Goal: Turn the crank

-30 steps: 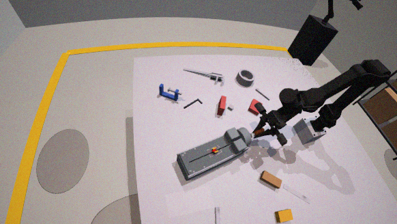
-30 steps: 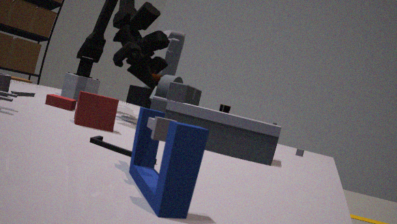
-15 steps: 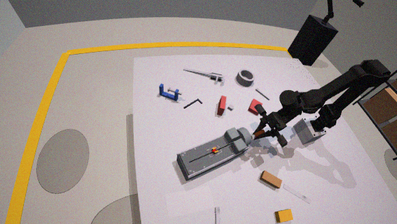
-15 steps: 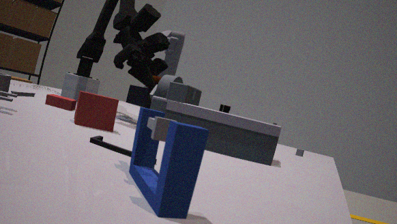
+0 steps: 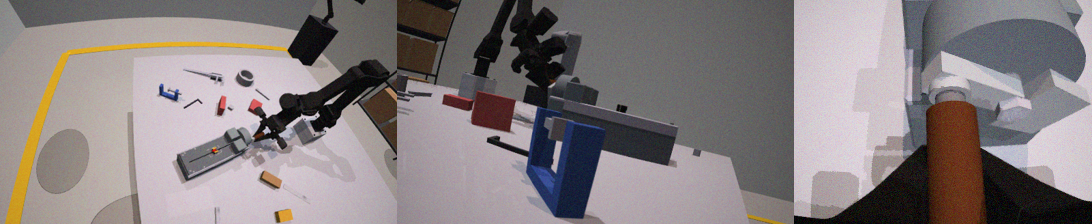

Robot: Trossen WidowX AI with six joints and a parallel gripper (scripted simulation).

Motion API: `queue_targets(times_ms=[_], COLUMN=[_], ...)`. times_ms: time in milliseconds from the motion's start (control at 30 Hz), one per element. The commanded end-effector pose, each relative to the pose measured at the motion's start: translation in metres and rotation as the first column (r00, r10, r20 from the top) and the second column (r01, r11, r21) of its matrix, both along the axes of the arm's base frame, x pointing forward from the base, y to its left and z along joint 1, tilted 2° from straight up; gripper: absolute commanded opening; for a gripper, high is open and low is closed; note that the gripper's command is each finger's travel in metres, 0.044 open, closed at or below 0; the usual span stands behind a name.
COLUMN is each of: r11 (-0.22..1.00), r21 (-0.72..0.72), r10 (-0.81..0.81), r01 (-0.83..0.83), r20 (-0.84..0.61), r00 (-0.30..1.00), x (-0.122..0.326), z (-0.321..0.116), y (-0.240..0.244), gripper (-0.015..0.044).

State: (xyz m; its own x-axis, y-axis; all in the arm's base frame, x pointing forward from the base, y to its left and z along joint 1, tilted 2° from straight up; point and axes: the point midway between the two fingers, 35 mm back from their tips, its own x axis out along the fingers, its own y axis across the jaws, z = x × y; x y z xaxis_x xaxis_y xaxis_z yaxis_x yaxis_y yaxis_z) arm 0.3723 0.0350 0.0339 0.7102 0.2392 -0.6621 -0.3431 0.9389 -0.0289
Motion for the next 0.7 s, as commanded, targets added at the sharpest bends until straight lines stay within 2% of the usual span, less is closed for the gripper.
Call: queue_targets(times_ms=[0, 667], r11=[1.0, 1.0], r21=[0.001, 0.0], r10=[0.003, 0.003], r01=[-0.003, -0.003], r20=[-0.013, -0.013], r00=[1.0, 1.0], x=[-0.001, 0.003], z=[-0.009, -0.034], y=[0.004, -0.003], gripper=[0.0, 0.0])
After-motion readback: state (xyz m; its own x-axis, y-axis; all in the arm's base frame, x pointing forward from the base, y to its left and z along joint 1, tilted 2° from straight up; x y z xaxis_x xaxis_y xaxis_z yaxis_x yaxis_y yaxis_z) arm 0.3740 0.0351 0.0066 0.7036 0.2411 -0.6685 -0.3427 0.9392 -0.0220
